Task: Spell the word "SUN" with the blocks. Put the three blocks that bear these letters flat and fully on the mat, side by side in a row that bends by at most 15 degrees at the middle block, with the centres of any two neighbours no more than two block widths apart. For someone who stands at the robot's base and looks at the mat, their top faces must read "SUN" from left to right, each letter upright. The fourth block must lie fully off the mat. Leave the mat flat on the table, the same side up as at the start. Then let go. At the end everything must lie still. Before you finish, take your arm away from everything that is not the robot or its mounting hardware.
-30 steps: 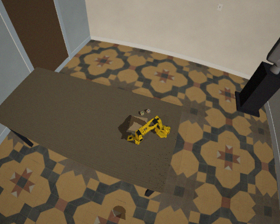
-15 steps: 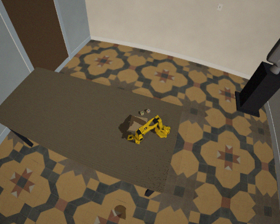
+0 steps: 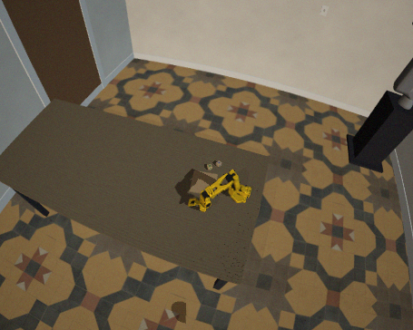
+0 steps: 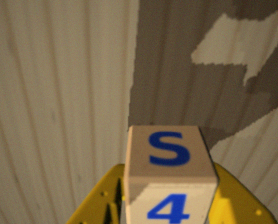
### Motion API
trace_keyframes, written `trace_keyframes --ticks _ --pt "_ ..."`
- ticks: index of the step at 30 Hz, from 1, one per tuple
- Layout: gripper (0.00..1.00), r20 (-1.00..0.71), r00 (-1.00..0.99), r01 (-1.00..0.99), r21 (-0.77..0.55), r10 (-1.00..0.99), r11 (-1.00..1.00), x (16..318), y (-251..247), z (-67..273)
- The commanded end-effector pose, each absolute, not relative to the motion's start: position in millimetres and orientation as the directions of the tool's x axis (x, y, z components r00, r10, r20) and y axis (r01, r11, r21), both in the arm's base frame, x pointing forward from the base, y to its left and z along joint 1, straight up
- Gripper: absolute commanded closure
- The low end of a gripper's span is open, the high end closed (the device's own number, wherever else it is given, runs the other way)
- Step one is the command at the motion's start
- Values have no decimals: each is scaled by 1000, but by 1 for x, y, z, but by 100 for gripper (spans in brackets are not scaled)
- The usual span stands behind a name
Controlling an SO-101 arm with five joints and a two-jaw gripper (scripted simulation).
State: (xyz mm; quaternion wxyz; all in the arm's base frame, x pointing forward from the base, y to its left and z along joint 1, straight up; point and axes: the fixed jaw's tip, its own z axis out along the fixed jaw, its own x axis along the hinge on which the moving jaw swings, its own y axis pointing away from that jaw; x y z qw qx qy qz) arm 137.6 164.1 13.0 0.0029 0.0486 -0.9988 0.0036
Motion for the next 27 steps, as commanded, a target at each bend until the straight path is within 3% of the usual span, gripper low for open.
trace_keyframes --ticks 1,8,18,27 --pt "91 -54 -994 -99 50 -96 994 145 171 27" --pt "100 -54 -994 -99 50 -96 994 145 171 27" --pt "100 -54 -994 -99 50 -96 994 145 172 30" --pt "100 -54 -994 -99 50 -96 994 145 172 52"
